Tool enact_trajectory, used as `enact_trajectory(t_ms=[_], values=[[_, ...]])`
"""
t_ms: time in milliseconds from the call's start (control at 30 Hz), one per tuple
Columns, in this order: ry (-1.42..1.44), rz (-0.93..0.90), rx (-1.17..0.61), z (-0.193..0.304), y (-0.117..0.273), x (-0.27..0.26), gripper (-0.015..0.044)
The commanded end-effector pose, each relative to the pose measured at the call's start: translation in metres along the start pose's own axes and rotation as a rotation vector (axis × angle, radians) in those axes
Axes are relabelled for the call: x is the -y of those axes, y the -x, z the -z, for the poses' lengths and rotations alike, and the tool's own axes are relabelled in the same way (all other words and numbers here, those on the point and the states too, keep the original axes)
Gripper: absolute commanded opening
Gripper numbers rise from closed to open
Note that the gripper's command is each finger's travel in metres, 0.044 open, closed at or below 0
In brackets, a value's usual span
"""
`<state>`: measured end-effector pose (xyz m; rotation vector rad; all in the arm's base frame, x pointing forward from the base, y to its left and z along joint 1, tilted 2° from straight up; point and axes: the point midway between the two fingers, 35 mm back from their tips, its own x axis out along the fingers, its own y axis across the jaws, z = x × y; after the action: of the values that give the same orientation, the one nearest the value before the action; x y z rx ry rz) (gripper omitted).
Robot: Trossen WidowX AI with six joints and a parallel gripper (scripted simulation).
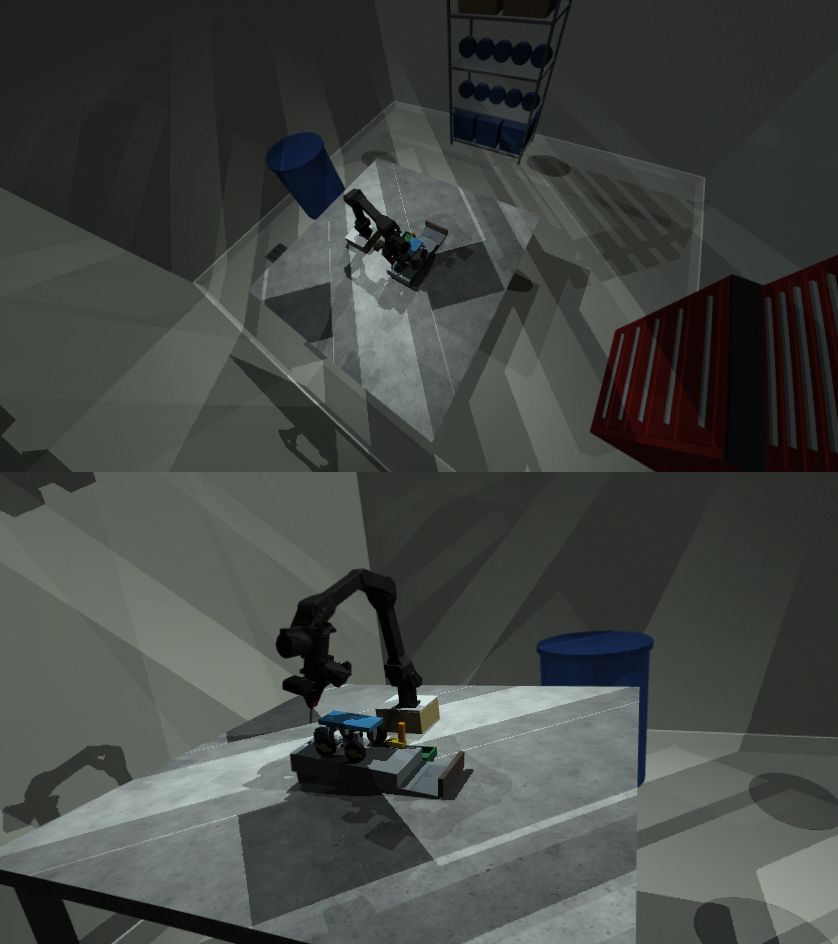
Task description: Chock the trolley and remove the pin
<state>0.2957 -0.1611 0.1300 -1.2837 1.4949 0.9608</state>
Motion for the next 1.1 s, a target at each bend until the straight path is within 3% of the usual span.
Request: enact_trajectory(t_ms=[0, 667, 1067], values=[[0.003, 0.003, -0.003, 0.001, 0.0, -0.012, 0.0], [0.005, -0.003, -0.003, 0.004, -0.002, -0.078, 0.0], [0.005, -0.003, -0.001, -0.022, 0.001, -0.079, 0.0]])
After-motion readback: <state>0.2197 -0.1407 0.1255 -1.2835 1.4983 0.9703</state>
